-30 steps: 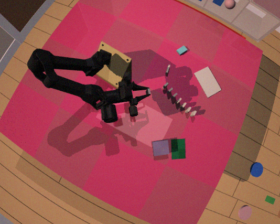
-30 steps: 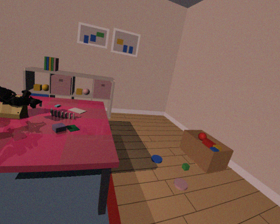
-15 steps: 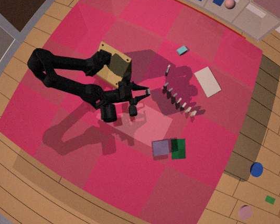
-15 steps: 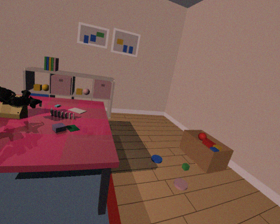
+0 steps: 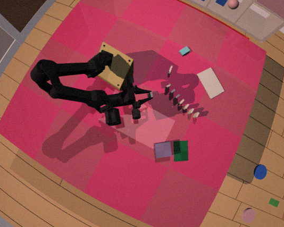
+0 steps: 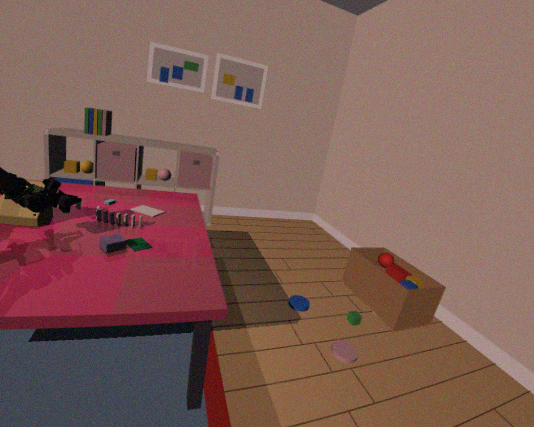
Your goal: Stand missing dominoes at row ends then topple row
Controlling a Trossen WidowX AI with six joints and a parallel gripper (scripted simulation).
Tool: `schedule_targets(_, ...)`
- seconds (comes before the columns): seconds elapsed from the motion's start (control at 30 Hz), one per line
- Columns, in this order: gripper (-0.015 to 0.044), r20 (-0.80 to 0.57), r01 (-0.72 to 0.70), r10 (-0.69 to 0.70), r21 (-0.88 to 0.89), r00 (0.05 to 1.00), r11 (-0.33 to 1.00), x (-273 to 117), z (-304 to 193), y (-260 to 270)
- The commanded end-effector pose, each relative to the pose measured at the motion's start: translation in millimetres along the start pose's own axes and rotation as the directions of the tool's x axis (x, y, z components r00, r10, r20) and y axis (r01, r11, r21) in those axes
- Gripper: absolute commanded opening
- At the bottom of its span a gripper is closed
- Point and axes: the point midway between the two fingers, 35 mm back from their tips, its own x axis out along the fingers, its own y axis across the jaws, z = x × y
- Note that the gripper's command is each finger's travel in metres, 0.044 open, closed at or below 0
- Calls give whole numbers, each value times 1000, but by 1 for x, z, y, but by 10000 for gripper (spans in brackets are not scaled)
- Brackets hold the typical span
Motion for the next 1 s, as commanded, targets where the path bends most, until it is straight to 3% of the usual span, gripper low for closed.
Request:
schedule_targets(0.0,107,1,2,-2,-6,1000,1000,2,-10,-3)
schedule_targets(0.97,107,6,10,-10,3,1000,1000,12,-82,5)
